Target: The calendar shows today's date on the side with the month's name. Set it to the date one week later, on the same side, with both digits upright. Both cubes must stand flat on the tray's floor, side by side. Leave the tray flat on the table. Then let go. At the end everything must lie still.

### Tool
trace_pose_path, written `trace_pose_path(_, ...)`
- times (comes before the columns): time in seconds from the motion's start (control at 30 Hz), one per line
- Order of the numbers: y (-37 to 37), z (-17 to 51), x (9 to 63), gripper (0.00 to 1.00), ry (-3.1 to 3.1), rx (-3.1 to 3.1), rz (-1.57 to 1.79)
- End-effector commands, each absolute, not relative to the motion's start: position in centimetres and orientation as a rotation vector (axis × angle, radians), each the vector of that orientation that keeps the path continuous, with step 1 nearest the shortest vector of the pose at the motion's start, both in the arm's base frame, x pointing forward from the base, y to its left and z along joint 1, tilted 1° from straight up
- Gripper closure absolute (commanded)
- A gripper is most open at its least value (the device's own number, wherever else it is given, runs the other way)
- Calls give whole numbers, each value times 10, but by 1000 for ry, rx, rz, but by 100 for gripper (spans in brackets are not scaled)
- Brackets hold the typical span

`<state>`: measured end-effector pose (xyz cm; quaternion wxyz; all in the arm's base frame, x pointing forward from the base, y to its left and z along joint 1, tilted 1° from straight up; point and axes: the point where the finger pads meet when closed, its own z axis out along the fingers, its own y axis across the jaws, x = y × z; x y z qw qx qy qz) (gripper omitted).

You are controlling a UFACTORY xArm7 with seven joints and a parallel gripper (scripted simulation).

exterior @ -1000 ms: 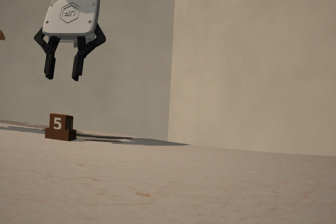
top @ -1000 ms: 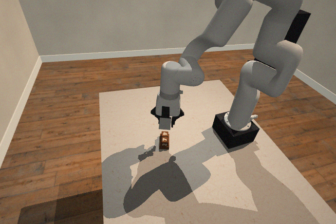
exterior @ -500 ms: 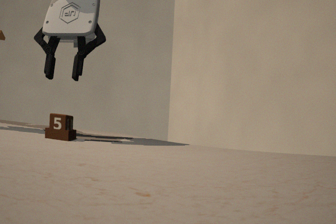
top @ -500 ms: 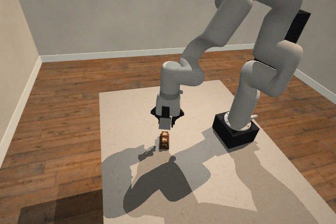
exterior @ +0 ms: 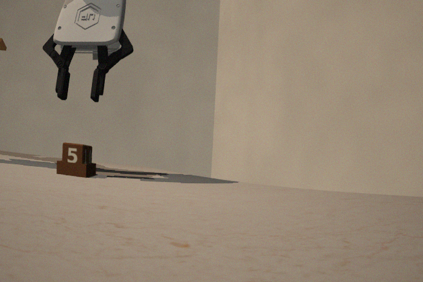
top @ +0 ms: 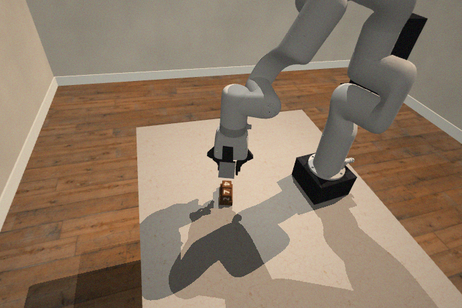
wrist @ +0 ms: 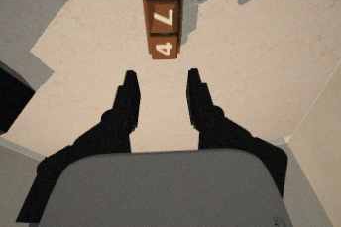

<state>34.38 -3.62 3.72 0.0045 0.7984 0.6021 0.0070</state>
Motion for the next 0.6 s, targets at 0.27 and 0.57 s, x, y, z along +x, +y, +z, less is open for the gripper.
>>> trace_pose_path(0.27,-36,33,345,51,1886,2500,26)
trace_pose_path(0.57,-36,24,346,51,1886,2500,26)
